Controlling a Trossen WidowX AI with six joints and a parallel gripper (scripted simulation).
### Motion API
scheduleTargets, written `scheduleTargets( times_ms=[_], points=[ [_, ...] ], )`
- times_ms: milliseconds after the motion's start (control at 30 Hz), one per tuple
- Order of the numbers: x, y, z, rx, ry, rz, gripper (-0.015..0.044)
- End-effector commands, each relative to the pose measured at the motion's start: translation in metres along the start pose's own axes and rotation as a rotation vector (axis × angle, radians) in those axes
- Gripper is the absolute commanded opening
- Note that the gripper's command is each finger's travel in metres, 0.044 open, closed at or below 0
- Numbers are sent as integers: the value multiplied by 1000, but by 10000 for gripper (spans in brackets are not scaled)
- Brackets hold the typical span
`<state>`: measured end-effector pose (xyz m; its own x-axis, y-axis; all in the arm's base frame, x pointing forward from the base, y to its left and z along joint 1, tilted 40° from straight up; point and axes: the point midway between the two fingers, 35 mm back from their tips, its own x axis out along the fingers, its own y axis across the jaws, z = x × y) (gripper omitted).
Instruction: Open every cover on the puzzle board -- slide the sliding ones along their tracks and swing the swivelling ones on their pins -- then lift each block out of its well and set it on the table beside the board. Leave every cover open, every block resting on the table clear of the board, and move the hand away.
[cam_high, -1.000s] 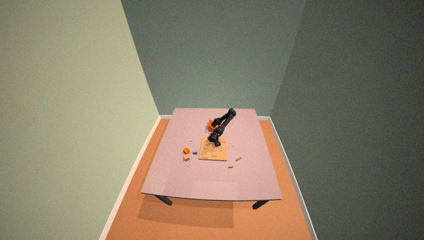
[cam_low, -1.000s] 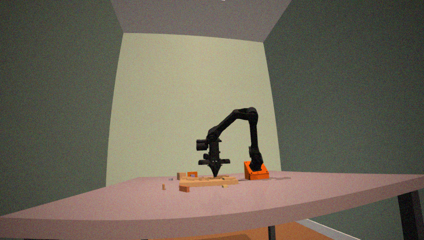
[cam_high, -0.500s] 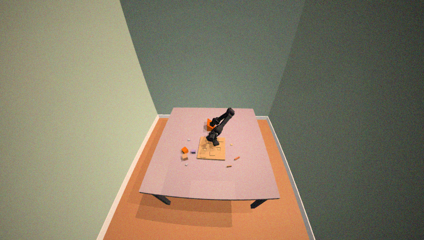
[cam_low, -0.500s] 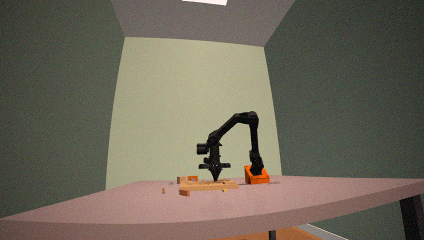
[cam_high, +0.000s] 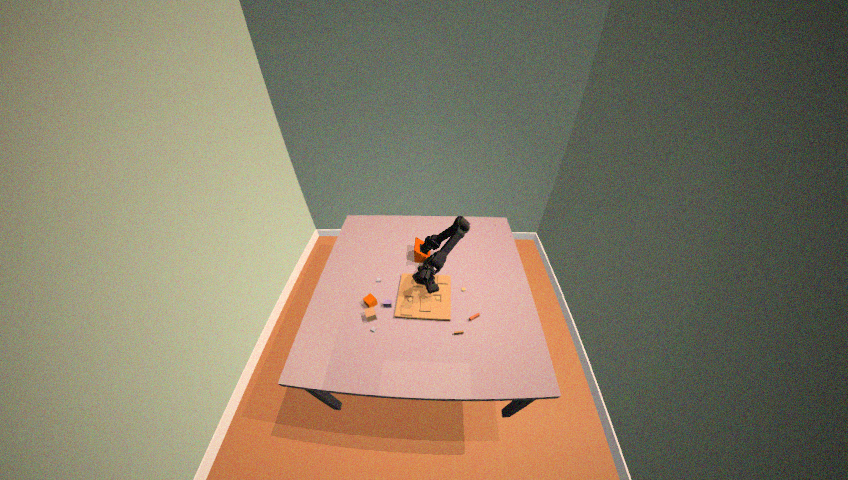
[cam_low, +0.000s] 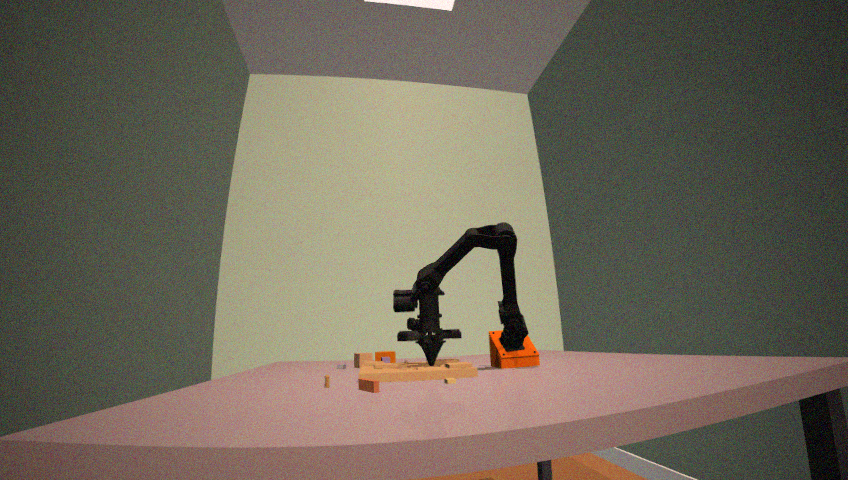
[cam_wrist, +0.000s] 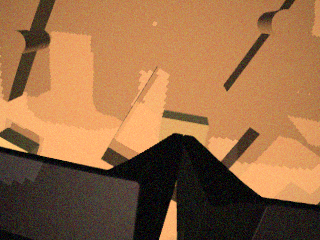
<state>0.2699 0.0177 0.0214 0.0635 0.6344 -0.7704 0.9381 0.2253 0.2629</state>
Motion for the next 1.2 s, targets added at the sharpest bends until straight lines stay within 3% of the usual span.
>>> scheduleTargets(
  times_ms=[0, 1167],
  points=[
    [1, 0, 0, 4, 3, 3, 0],
    [5, 2, -2, 4, 4, 3, 0]
  ],
)
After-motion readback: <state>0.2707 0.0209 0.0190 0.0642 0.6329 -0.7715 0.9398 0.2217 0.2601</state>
